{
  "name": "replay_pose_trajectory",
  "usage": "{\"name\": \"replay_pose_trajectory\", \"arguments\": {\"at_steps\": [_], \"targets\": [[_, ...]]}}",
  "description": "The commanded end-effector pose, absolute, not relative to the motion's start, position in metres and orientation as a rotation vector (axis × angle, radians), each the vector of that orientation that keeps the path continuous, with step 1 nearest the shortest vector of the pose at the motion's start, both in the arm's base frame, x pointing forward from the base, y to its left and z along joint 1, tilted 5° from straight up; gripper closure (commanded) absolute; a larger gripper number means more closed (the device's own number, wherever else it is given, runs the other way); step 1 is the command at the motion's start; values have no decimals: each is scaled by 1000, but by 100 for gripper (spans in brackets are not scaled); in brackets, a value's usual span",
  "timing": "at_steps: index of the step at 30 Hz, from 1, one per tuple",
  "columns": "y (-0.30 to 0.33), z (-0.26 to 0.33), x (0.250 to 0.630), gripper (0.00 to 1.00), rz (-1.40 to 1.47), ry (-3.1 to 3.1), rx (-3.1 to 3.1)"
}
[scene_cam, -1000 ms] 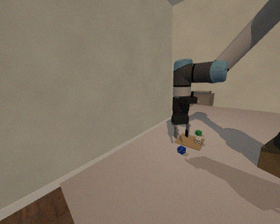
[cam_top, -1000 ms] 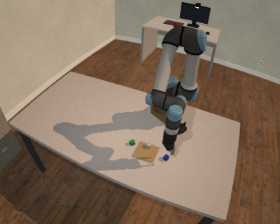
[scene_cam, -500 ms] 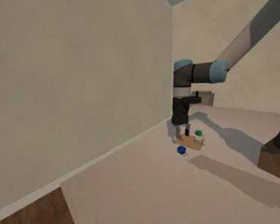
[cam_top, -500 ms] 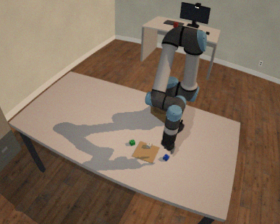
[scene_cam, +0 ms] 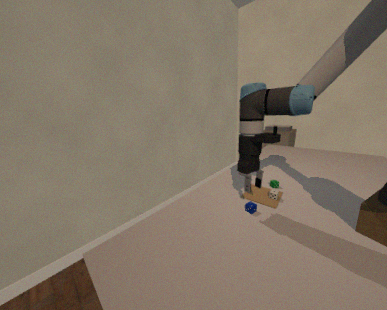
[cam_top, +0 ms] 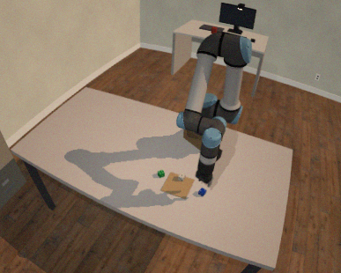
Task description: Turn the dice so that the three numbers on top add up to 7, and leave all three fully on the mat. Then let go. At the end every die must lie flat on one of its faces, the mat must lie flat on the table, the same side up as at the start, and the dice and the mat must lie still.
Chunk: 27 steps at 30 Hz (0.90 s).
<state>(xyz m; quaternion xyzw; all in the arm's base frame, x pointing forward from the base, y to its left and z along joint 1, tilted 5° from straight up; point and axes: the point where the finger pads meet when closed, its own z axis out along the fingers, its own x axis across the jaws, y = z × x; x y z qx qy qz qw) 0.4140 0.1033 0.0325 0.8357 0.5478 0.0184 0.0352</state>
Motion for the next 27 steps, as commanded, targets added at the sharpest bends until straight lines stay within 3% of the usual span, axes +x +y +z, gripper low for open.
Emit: {"name": "replay_pose_trajectory", "arguments": {"at_steps": [1, 24, 25, 27], "targets": [[102, 33, 414, 0, 57, 1726, 2539], [101, 33, 414, 0, 55, 1770, 2508], [101, 33, 414, 13, 55, 1770, 2508], [101, 33, 414, 13, 55, 1770, 2508]]}}
